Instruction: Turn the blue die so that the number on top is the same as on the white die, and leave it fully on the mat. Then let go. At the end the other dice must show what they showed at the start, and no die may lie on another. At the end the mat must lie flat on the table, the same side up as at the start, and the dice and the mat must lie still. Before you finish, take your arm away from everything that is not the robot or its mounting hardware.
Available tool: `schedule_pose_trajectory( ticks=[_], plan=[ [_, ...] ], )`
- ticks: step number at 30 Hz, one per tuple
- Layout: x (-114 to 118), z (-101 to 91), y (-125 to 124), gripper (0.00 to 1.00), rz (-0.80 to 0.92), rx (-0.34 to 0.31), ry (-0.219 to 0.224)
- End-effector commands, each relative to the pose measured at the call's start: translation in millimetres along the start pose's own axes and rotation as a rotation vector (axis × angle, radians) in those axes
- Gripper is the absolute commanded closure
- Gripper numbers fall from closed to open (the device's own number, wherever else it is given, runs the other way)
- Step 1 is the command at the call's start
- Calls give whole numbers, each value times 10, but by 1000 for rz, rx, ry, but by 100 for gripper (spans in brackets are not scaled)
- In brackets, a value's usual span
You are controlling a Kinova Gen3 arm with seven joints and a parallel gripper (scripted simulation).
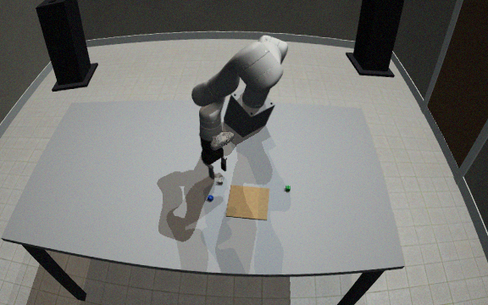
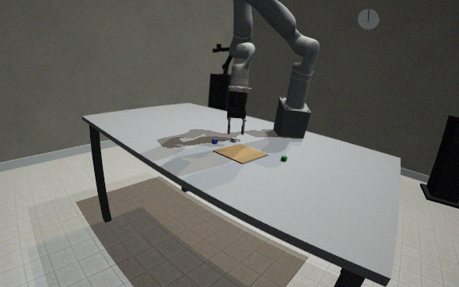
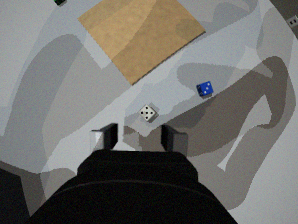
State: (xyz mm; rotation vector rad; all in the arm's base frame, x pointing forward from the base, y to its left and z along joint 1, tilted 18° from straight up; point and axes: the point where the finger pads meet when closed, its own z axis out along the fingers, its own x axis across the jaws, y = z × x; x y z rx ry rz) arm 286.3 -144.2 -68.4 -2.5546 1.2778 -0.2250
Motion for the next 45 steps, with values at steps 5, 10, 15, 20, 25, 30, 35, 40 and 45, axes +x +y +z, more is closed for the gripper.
schedule_pose_trajectory(
  ticks=[5,10,15,20,25,30,35,40,45],
  plan=[
    [4,-4,0,0,0,0,1],
    [4,-4,0,0,0,0,1],
    [4,-4,0,0,0,0,1],
    [2,-4,-2,0,0,0,1],
    [-4,-4,-11,0,0,0,1],
    [-35,-4,-47,0,0,0,1],
    [-96,-4,-121,0,0,0,1],
    [-149,-4,-184,0,0,0,1],
    [-265,-4,-324,0,0,0,1]
  ],
)
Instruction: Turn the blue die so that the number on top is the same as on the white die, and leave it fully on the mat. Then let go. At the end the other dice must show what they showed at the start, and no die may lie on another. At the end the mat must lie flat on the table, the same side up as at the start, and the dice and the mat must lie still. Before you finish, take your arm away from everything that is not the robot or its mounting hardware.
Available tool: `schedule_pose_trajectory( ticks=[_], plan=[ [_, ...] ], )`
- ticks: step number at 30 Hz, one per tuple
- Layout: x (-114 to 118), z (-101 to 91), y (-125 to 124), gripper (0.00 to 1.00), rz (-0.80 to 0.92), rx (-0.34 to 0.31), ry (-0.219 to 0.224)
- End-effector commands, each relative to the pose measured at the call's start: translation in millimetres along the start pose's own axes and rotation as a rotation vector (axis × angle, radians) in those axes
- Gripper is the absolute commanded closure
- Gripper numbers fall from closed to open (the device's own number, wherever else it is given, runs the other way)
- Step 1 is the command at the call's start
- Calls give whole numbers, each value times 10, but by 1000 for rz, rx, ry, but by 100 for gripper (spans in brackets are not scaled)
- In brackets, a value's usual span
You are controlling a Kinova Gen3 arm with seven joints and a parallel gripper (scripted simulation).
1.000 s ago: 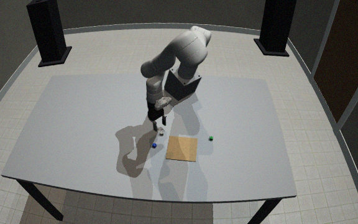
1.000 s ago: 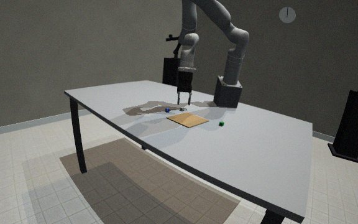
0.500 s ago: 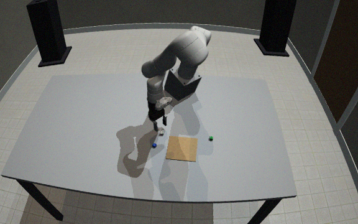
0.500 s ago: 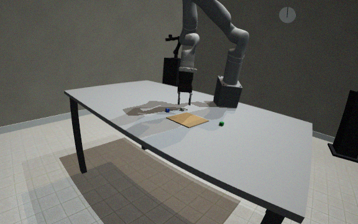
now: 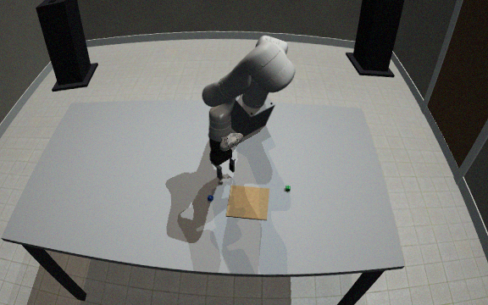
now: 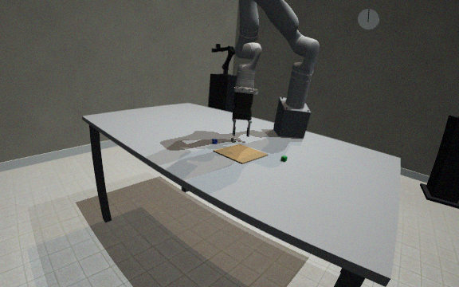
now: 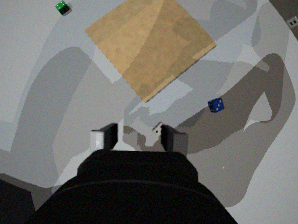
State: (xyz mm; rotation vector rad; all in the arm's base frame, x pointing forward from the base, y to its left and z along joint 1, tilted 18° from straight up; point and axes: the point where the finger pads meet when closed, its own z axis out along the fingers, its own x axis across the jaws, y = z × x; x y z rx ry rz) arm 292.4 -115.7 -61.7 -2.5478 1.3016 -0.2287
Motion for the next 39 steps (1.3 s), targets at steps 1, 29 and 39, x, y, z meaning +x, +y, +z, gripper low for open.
schedule_pose_trajectory(
  ticks=[1,29,39],
  plan=[
    [-103,-7,-125,0,-16,4,-6],
    [-960,-16,-1124,0,-18,-7,-33],
    [-1302,-19,-1522,0,-19,13,-33]
  ],
)
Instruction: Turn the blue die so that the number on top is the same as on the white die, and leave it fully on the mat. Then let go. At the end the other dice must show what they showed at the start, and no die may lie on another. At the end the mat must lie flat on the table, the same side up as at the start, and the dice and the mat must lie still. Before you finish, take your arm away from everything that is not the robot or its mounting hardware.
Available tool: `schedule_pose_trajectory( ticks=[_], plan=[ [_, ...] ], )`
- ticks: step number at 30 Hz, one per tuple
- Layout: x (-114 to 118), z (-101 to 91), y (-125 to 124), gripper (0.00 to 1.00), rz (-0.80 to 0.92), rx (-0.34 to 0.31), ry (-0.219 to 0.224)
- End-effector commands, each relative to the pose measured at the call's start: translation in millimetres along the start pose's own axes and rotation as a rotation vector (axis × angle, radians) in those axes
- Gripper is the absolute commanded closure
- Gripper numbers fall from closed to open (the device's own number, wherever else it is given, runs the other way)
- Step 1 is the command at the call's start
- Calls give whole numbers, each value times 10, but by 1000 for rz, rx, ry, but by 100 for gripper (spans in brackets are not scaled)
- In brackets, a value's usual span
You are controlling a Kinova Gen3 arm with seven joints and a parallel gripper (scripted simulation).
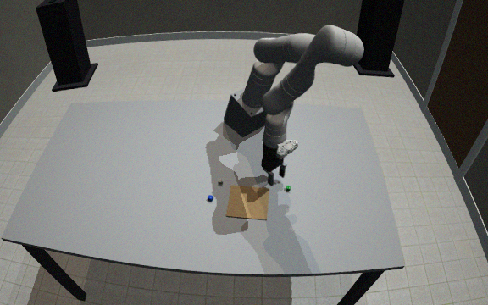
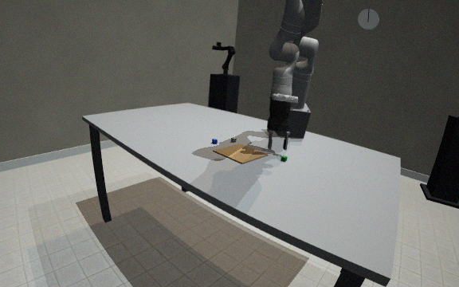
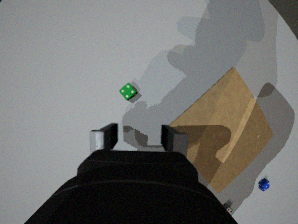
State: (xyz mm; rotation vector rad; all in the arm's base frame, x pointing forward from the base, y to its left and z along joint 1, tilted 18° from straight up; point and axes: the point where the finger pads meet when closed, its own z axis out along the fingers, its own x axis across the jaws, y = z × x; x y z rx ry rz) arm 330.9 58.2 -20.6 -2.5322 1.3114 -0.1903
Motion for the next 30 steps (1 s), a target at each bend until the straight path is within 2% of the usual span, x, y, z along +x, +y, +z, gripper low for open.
schedule_pose_trajectory(
  ticks=[1,16,30],
  plan=[
    [-150,-15,-151,0,-34,15,-6],
    [-232,-13,-244,0,-31,6,18],
    [-236,-14,-249,0,-31,5,21]
  ],
)
